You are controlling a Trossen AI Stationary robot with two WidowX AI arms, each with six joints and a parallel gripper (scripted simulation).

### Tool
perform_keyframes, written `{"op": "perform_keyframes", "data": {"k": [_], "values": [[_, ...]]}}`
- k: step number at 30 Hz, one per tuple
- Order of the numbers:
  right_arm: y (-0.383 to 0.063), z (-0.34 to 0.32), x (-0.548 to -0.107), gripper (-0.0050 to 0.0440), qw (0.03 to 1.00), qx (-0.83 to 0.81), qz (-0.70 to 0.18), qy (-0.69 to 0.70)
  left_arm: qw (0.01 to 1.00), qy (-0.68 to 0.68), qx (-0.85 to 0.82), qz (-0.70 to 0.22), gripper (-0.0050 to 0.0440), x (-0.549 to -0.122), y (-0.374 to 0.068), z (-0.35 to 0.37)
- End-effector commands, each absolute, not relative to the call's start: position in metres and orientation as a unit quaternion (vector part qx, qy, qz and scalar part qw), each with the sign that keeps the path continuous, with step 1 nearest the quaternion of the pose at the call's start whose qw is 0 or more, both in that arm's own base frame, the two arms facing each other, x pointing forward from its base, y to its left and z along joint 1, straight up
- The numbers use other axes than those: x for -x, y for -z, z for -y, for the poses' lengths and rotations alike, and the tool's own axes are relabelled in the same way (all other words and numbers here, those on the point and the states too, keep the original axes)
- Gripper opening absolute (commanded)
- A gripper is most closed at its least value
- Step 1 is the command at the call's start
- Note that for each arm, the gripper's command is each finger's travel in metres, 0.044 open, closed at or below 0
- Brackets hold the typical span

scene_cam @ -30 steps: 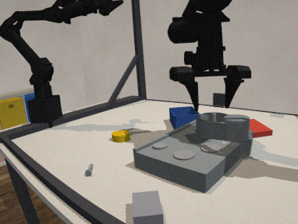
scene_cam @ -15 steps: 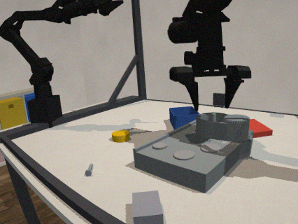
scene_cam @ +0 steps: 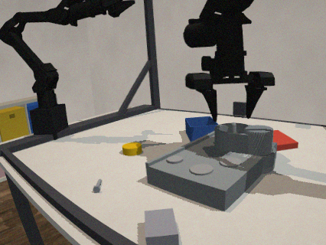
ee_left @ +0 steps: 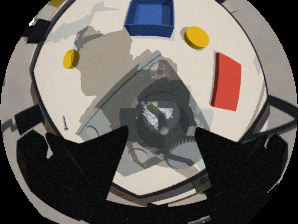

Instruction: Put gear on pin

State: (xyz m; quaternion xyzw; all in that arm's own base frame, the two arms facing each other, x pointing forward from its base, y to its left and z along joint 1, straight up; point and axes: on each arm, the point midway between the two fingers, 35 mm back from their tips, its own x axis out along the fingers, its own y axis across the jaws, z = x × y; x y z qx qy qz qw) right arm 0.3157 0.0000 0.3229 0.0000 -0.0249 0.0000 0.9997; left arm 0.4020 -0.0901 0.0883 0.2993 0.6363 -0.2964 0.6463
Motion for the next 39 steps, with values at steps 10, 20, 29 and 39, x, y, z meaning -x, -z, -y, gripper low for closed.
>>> {"op": "perform_keyframes", "data": {"k": [10, 20, 29, 39], "values": [[-0.331, 0.0, -0.314, 0.04, 0.999, 0.0, 0.035, 0.0, 0.658, 0.292, -0.3, -0.626, 0.037, -0.405, -0.099, 0.091], [-0.331, 0.0, -0.314, 0.04, 0.999, 0.0, 0.035, 0.0, 0.66, 0.291, -0.3, -0.624, 0.037, -0.405, -0.111, 0.091], [-0.331, 0.0, -0.314, 0.04, 0.999, 0.0, 0.035, 0.0, 0.661, 0.291, -0.3, -0.623, 0.037, -0.405, -0.123, 0.091], [-0.331, 0.0, -0.314, 0.04, 0.999, 0.0, 0.035, 0.0, 0.661, 0.291, -0.3, -0.623, 0.037, -0.404, -0.162, 0.091]]}}
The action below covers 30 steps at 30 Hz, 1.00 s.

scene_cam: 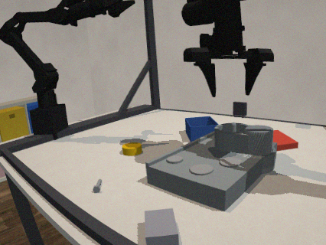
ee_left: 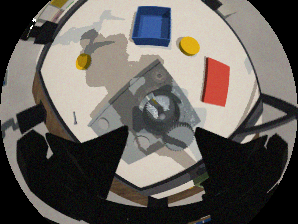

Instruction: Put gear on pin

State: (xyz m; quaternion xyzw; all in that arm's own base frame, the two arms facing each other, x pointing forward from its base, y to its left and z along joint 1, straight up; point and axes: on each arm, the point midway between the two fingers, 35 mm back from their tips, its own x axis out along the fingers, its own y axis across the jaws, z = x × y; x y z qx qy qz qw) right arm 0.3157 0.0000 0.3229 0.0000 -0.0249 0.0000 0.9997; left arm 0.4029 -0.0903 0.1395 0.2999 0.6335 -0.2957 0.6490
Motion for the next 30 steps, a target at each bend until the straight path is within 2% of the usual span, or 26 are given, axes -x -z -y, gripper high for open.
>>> {"op": "perform_keyframes", "data": {"k": [1, 6, 9, 13, 23, 30], "values": [[-0.331, 0.0, -0.314, 0.04, 0.999, 0.0, 0.035, 0.0, 0.661, 0.291, -0.3, -0.623, 0.037, -0.404, -0.166, 0.091], [-0.331, 0.0, -0.314, 0.04, 0.999, 0.0, 0.035, 0.0, 0.659, 0.292, -0.3, -0.625, 0.037, -0.403, -0.167, 0.091], [-0.331, 0.0, -0.314, 0.04, 0.999, 0.0, 0.035, 0.0, 0.67, 0.289, -0.302, -0.614, 0.037, -0.409, -0.188, 0.092], [-0.331, 0.0, -0.314, 0.04, 0.999, 0.0, 0.035, 0.0, 0.658, 0.292, -0.3, -0.626, 0.037, -0.401, -0.176, 0.09], [-0.331, 0.0, -0.314, 0.04, 0.999, 0.0, 0.035, 0.0, 0.658, 0.292, -0.3, -0.626, 0.037, -0.401, -0.178, 0.09], [-0.331, 0.0, -0.314, 0.04, 0.999, 0.0, 0.035, 0.0, 0.719, 0.253, -0.28, -0.584, 0.037, -0.406, -0.192, 0.081]]}}
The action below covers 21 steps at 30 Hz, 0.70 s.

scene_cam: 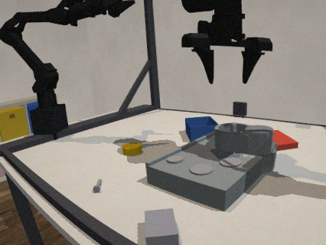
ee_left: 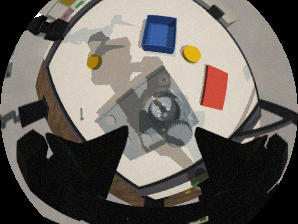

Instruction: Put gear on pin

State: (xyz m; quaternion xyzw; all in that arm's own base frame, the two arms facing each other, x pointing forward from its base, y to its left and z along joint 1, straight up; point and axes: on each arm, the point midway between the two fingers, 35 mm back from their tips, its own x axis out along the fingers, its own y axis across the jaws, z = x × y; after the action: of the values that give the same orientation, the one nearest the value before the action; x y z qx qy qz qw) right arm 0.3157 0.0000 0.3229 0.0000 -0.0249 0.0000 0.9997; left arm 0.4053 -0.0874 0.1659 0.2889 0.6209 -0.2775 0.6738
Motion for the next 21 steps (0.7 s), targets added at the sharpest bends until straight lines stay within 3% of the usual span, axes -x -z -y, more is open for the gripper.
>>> {"op": "perform_keyframes", "data": {"k": [1, 21], "values": [[-0.331, 0.0, -0.314, 0.04, 0.999, 0.0, 0.035, 0.0, 0.732, 0.245, -0.275, -0.574, 0.037, -0.407, -0.195, 0.079], [-0.331, 0.0, -0.314, 0.04, 0.999, 0.0, 0.035, 0.0, 0.91, 0.113, -0.176, -0.359, 0.037, -0.405, -0.26, 0.046]]}}
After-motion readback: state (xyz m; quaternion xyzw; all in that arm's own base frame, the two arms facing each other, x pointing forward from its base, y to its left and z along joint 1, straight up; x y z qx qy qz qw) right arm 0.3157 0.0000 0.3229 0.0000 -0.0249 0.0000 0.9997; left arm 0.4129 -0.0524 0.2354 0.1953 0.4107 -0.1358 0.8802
